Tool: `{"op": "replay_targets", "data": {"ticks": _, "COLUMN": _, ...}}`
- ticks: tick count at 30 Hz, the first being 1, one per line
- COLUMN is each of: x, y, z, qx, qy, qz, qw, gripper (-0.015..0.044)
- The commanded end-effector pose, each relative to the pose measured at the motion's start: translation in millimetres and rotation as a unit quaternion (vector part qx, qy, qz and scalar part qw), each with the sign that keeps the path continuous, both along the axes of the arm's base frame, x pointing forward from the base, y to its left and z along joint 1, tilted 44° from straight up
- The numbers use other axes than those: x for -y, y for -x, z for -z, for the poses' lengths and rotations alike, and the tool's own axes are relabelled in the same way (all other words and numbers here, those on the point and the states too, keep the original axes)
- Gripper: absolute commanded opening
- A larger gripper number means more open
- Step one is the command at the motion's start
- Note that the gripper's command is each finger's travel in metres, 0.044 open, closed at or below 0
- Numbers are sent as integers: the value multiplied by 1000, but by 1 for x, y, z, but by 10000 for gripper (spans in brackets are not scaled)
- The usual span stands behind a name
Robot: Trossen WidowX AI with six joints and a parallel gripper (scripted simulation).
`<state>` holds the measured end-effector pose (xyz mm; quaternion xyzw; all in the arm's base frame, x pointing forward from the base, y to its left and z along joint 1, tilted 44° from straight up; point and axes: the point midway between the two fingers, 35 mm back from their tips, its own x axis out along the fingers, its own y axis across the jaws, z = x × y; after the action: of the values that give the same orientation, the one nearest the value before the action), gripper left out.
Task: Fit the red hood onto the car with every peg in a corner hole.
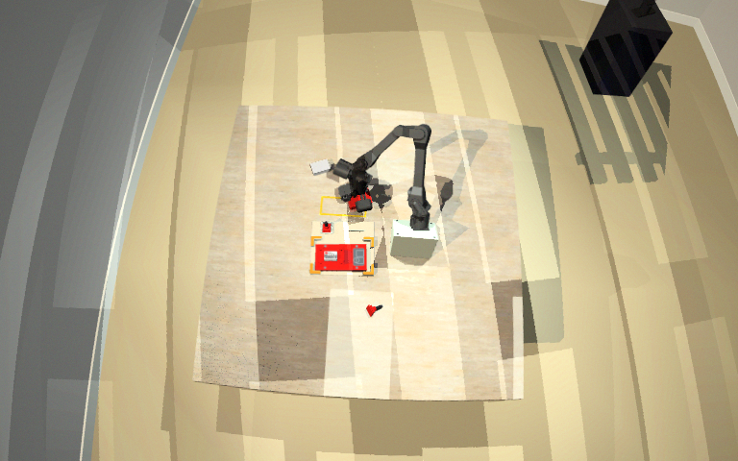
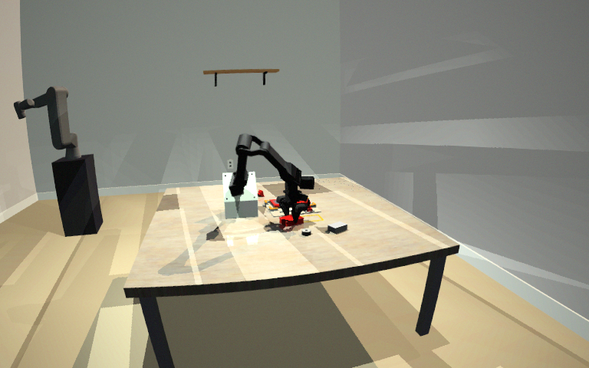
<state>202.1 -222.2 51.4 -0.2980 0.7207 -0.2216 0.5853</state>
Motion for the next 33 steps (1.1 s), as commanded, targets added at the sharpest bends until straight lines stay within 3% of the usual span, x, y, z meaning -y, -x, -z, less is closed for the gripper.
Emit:
{"op": "replay_targets", "data": {"ticks": 1, "x": 1, "y": 0, "z": 0, "qx": 1, "qy": 2, "qz": 1, "qw": 1000, "gripper": 282}}
{"op": "replay_targets", "data": {"ticks": 13, "x": -8, "y": -2, "z": -8, "qx": 0, "qy": 0, "qz": 0, "qw": 1000, "gripper": 0}}
{"op": "replay_targets", "data": {"ticks": 33, "x": -47, "y": -10, "z": -49, "qx": 1, "qy": -1, "qz": 0, "qw": 1000, "gripper": 0}}
